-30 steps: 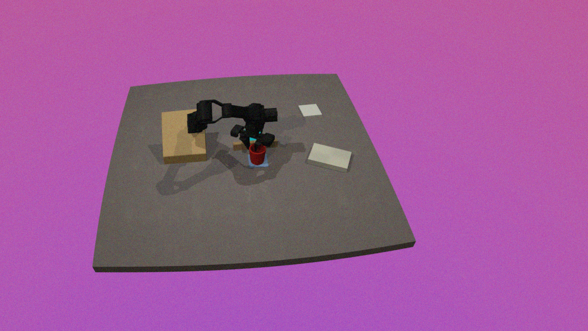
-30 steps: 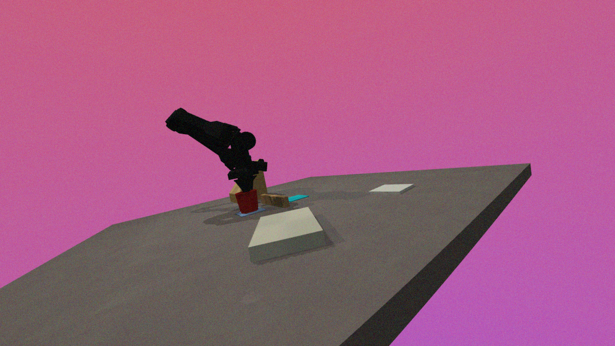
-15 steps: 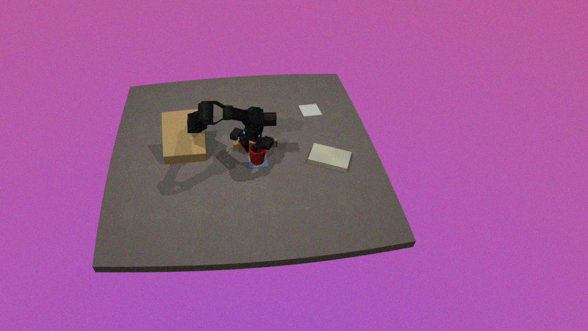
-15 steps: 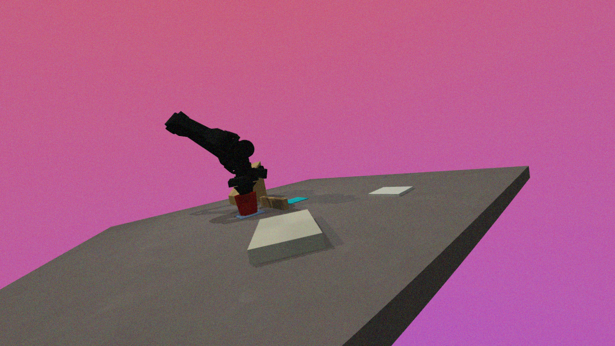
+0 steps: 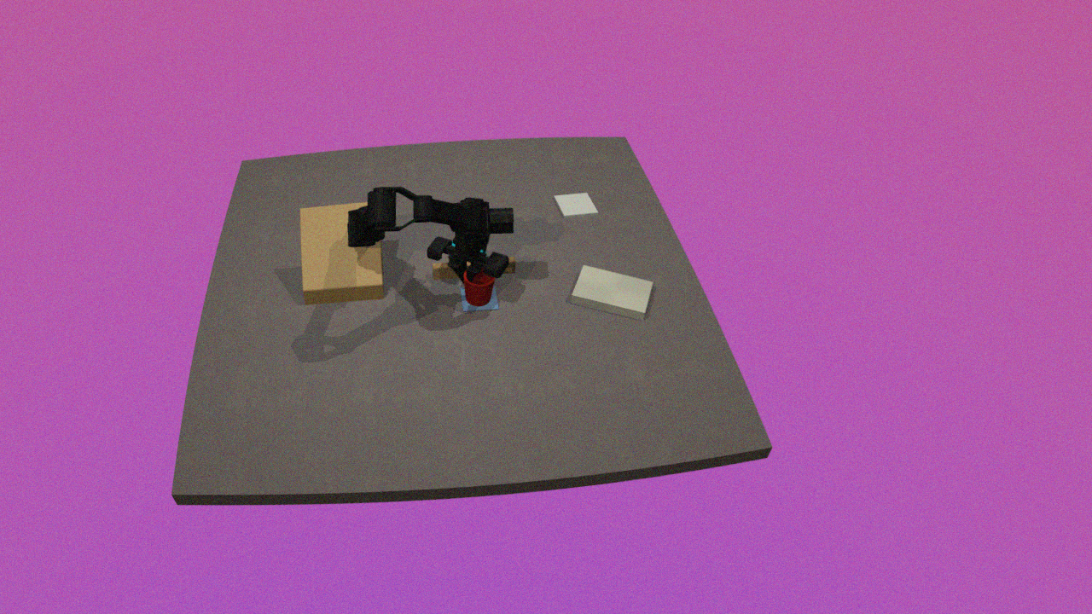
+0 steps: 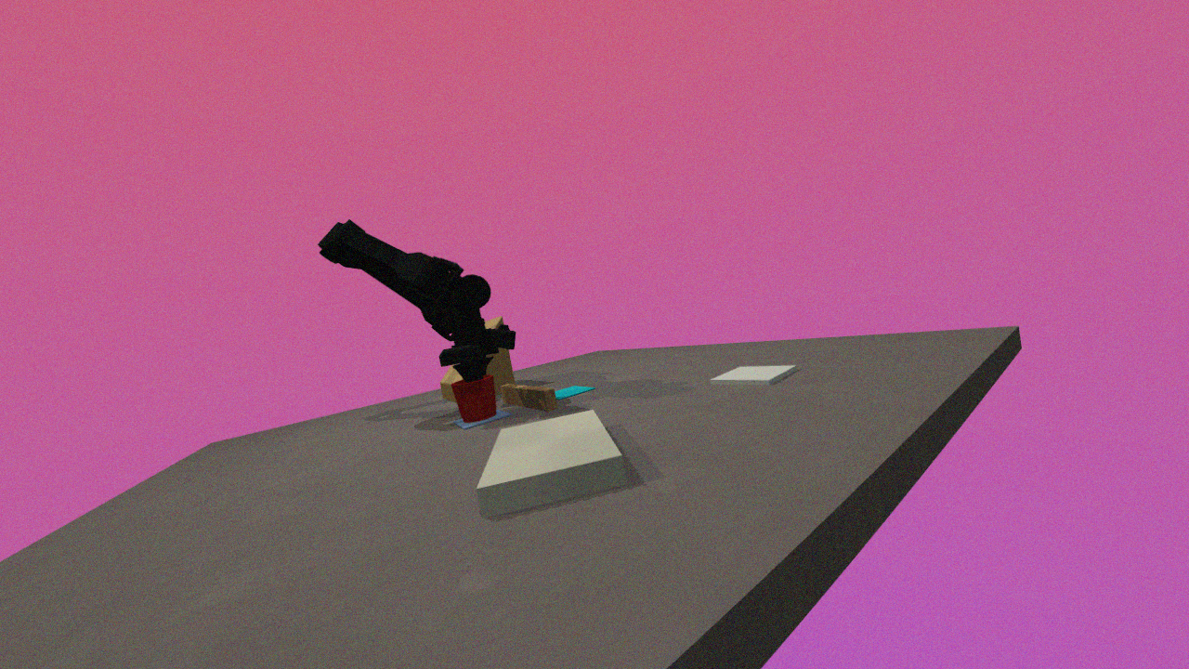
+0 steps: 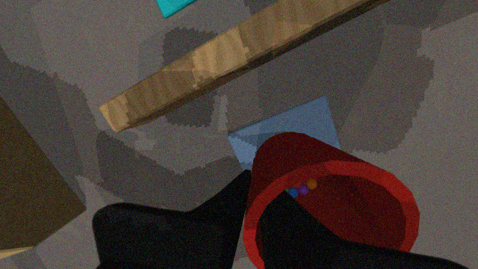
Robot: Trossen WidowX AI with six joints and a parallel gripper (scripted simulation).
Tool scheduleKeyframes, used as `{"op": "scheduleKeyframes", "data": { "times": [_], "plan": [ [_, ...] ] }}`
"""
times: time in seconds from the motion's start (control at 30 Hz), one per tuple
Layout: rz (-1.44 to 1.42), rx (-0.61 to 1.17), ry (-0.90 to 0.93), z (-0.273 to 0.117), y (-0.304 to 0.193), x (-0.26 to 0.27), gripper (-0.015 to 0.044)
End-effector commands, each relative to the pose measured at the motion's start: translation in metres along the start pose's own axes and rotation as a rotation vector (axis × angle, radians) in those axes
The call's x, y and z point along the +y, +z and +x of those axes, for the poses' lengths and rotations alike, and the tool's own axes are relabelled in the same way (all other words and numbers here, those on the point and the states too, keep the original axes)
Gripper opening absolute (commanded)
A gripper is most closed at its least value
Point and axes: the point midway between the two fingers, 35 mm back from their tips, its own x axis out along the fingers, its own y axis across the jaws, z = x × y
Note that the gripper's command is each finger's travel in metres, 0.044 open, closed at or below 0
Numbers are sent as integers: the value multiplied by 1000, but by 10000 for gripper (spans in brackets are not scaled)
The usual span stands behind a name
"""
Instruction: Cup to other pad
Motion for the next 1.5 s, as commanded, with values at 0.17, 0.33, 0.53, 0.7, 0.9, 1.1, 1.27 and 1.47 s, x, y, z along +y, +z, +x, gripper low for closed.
{"op": "scheduleKeyframes", "data": {
  "times": [0.17, 0.33, 0.53, 0.7, 0.9, 1.1, 1.27, 1.47],
  "plan": [
    [-1, -2, 5, -15, 2, -1, 0],
    [-3, -2, 7, -30, 3, 0, 0],
    [-6, 1, 8, -48, 4, 2, 0],
    [-7, 4, 8, -61, 3, 4, 0],
    [-17, 9, 7, -60, 3, 7, 0],
    [-17, 9, 7, -60, 3, 7, 0],
    [-17, 9, 7, -60, 3, 7, 0],
    [-16, 8, 7, -60, 5, 8, 0]
  ]
}}
